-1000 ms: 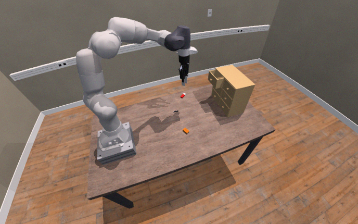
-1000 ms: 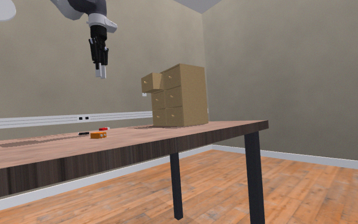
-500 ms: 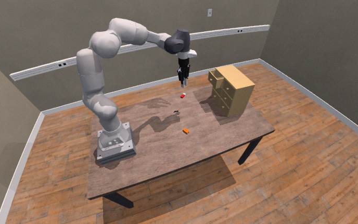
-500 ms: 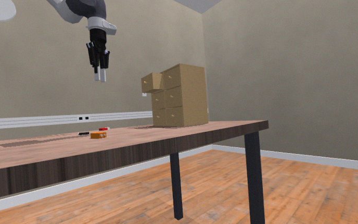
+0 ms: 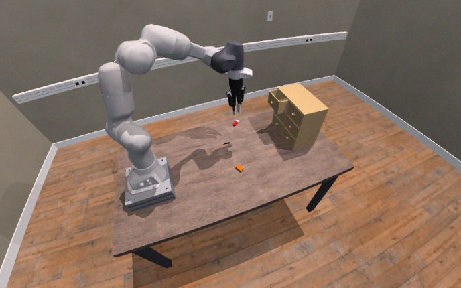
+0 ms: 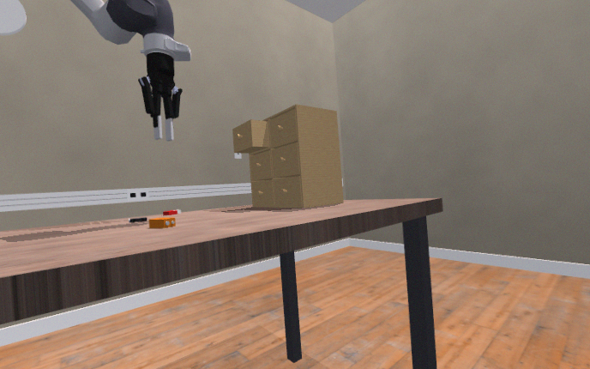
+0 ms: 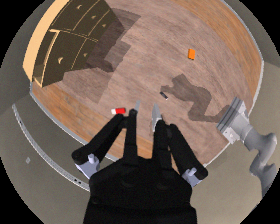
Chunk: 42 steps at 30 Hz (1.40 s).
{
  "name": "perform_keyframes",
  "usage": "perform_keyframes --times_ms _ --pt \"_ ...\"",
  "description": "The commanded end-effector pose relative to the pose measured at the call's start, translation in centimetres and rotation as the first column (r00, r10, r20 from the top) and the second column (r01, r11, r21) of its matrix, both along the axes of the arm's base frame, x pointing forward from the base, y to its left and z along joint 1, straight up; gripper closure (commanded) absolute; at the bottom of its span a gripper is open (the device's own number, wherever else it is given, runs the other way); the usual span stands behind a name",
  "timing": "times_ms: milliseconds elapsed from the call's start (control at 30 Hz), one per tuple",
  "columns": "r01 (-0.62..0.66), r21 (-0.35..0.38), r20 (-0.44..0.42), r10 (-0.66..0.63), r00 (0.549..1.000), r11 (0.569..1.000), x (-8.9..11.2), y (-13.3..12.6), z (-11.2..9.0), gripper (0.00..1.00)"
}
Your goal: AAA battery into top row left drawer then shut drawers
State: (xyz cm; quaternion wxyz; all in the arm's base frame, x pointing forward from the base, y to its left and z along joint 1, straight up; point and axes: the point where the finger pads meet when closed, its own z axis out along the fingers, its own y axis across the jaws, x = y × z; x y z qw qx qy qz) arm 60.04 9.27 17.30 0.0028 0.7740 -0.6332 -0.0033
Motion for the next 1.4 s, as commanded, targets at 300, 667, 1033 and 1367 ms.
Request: perform_keyframes --times_ms 300,667,1033,1367 --pt "0.264 -0.005 0.012 -0.264 0.964 0.964 -0.2 0.1 -1.7 0.72" --pt "0.403 -0.005 0.013 -0.403 0.915 0.915 -0.7 0.1 -3.0 0.72" --pt "0.563 -0.004 0.013 -0.563 0.827 0.827 -1.3 0.1 -4.6 0.72" --pt "0.668 -0.003 0.013 -0.668 0.744 0.744 -1.8 0.1 -5.8 0.72"
